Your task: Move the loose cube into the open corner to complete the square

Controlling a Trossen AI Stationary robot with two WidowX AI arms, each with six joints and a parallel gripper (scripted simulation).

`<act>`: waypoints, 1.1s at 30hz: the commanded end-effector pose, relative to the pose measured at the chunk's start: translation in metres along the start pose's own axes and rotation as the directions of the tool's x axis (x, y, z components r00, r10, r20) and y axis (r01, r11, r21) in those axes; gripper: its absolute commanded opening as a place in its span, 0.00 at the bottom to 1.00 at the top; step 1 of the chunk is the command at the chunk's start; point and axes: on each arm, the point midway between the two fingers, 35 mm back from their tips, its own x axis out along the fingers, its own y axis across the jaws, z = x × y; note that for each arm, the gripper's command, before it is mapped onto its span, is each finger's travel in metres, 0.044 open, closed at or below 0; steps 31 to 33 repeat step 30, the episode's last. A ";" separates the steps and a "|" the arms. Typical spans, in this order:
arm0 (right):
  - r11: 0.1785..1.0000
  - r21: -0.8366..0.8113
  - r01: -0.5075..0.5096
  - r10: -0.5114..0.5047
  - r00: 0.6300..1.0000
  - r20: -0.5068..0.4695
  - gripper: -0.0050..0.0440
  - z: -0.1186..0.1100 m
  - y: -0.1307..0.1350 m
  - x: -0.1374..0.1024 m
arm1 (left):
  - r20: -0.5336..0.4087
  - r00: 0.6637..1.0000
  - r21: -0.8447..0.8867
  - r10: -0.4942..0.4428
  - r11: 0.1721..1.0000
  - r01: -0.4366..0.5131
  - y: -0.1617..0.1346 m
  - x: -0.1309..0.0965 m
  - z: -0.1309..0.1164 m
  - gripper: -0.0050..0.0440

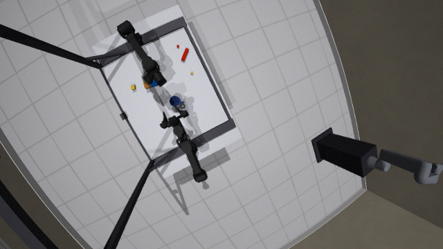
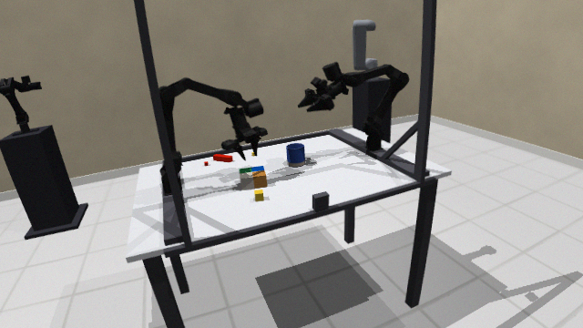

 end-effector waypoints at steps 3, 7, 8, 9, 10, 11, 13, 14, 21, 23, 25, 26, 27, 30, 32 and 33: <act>0.999 -0.025 -0.034 0.036 0.996 0.084 0.92 0.035 0.006 -0.003 | 0.098 0.994 -0.224 0.039 0.974 -0.016 -0.020 -0.027 0.027 0.59; 0.998 -0.035 -0.051 0.054 0.994 0.099 0.92 0.047 0.010 -0.003 | 0.169 0.985 -0.376 0.038 0.926 0.028 -0.037 -0.039 0.044 0.59; 0.998 -0.037 -0.053 0.057 0.993 0.099 0.92 0.048 0.011 -0.003 | 0.176 0.984 -0.392 0.038 0.919 0.035 -0.039 -0.040 0.046 0.59; 0.998 -0.038 -0.055 0.058 0.993 0.098 0.92 0.050 0.011 -0.003 | 0.180 0.983 -0.399 0.038 0.916 0.038 -0.040 -0.041 0.046 0.59; 0.998 -0.037 -0.056 0.060 0.994 0.097 0.92 0.051 0.011 -0.003 | 0.181 0.983 -0.402 0.036 0.915 0.041 -0.040 -0.040 0.047 0.59; 0.998 -0.037 -0.056 0.059 0.994 0.097 0.92 0.051 0.011 -0.003 | 0.181 0.983 -0.402 0.036 0.915 0.041 -0.040 -0.040 0.047 0.59; 0.998 -0.037 -0.054 0.058 0.994 0.096 0.92 0.051 0.011 -0.003 | 0.181 0.983 -0.402 0.036 0.915 0.041 -0.040 -0.040 0.047 0.59; 0.998 -0.037 -0.054 0.058 0.994 0.096 0.92 0.051 0.011 -0.003 | 0.181 0.983 -0.402 0.036 0.915 0.041 -0.040 -0.040 0.047 0.59; 0.998 -0.037 -0.051 0.055 0.993 0.106 0.92 0.053 0.010 -0.005 | 0.177 0.984 -0.401 0.039 0.915 0.036 -0.037 -0.040 0.046 0.59; 0.998 -0.037 -0.051 0.055 0.993 0.106 0.92 0.053 0.010 -0.005 | 0.177 0.984 -0.401 0.039 0.915 0.036 -0.037 -0.040 0.046 0.59; 0.998 -0.037 -0.051 0.055 0.993 0.106 0.92 0.053 0.010 -0.005 | 0.177 0.984 -0.401 0.039 0.915 0.036 -0.037 -0.040 0.046 0.59; 0.998 -0.037 -0.051 0.055 0.993 0.106 0.92 0.053 0.010 -0.005 | 0.177 0.984 -0.401 0.039 0.915 0.036 -0.037 -0.040 0.046 0.59; 0.998 -0.037 -0.051 0.055 0.993 0.106 0.92 0.053 0.010 -0.005 | 0.177 0.984 -0.401 0.039 0.915 0.036 -0.037 -0.040 0.046 0.59; 0.998 -0.037 -0.051 0.055 0.993 0.106 0.92 0.053 0.010 -0.005 | 0.177 0.984 -0.401 0.039 0.915 0.036 -0.037 -0.040 0.046 0.59; 0.998 -0.037 -0.051 0.055 0.993 0.106 0.92 0.053 0.010 -0.005 | 0.177 0.984 -0.401 0.039 0.915 0.036 -0.037 -0.040 0.046 0.59; 0.998 -0.037 -0.051 0.055 0.993 0.106 0.92 0.053 0.010 -0.005 | 0.177 0.984 -0.401 0.039 0.915 0.036 -0.037 -0.040 0.046 0.59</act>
